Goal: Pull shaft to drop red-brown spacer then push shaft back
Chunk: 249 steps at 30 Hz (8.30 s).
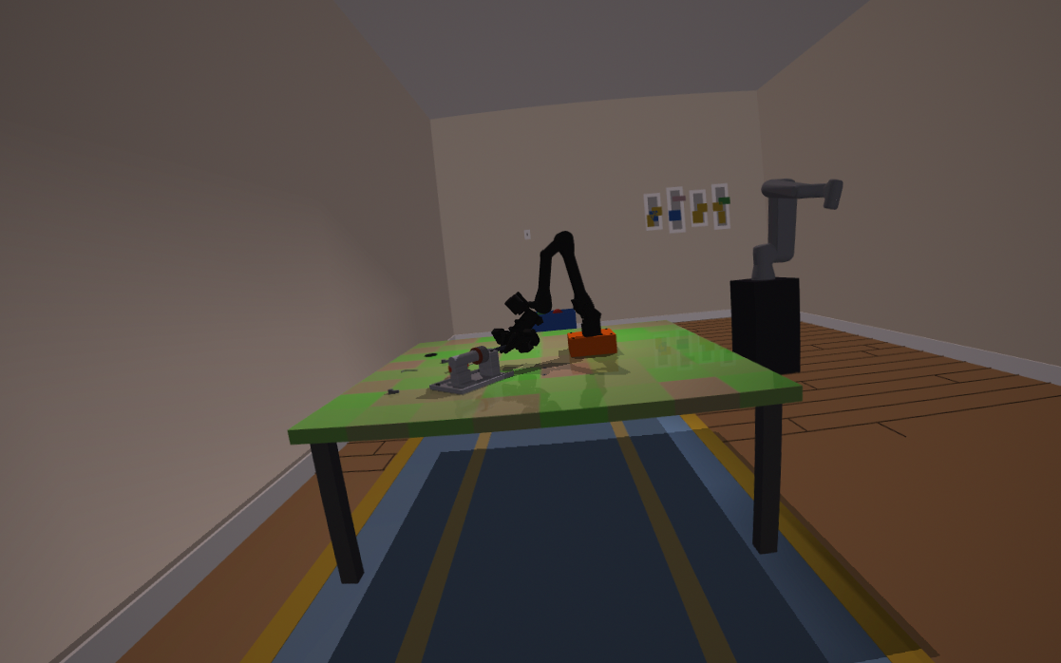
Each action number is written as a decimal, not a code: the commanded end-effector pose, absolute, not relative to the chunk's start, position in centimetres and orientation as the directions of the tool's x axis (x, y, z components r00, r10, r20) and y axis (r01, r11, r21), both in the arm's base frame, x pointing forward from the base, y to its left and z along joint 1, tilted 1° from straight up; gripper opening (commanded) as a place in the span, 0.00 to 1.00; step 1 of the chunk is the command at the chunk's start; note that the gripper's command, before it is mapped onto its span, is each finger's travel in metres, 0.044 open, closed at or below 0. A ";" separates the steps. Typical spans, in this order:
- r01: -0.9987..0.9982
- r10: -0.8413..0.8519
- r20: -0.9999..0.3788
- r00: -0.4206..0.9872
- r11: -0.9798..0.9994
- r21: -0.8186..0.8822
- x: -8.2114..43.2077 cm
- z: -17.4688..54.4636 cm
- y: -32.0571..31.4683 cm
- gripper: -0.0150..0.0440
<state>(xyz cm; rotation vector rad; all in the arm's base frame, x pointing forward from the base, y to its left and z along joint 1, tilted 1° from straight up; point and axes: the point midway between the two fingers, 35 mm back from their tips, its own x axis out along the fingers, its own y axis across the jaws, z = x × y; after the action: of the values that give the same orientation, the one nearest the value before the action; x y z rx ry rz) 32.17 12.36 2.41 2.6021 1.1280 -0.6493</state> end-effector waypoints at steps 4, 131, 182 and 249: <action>0.736 0.632 -0.484 0.605 -0.676 0.037 32.1 2.4 12.3 0.25; 0.736 0.632 -0.485 0.605 -0.676 0.037 31.1 2.3 11.2 0.25; 0.736 0.632 -0.484 0.605 -0.677 0.035 30.8 2.3 10.9 0.25; 0.736 0.632 -0.484 0.605 -0.676 0.037 32.3 2.4 12.5 0.25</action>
<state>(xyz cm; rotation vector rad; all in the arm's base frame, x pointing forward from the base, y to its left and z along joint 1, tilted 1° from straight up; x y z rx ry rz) 32.15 12.33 2.39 2.5984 1.1247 -0.6497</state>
